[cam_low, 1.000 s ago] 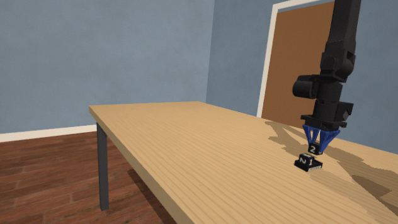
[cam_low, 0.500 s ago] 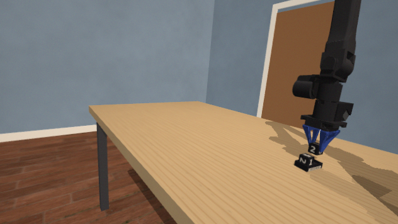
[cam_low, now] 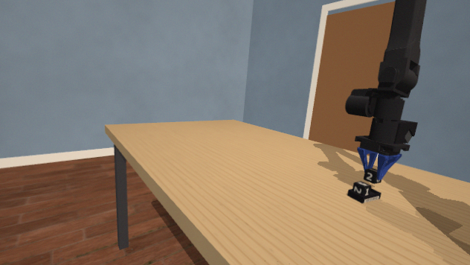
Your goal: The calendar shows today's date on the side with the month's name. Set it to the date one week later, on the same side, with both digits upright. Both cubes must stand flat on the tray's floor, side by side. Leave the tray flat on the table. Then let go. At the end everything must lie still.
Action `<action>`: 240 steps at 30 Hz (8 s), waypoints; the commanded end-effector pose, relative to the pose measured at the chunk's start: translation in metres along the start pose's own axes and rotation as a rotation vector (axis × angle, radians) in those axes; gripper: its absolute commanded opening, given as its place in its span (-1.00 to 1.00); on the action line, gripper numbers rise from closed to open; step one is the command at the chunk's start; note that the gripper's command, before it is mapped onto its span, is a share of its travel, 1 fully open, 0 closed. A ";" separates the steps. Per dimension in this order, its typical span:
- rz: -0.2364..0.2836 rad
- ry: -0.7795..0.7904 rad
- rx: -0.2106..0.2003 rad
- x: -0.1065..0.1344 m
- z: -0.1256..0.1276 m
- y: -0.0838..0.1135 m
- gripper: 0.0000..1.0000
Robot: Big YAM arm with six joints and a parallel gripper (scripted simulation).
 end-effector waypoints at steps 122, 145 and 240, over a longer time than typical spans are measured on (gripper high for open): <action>-0.001 0.003 0.002 -0.003 0.001 -0.027 -0.47; -0.001 0.002 0.000 -0.003 0.002 -0.027 -0.47; 0.000 0.001 0.013 -0.002 -0.007 -0.026 -0.47</action>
Point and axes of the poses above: the point where the finger pads meet when closed, its own y axis back along the fingers, its own z axis across the jaws, x = y × z, the point moved 2 cm from there along y, back along the fingers, and after that the axes turned 7 degrees about y, right-handed, at the moved point
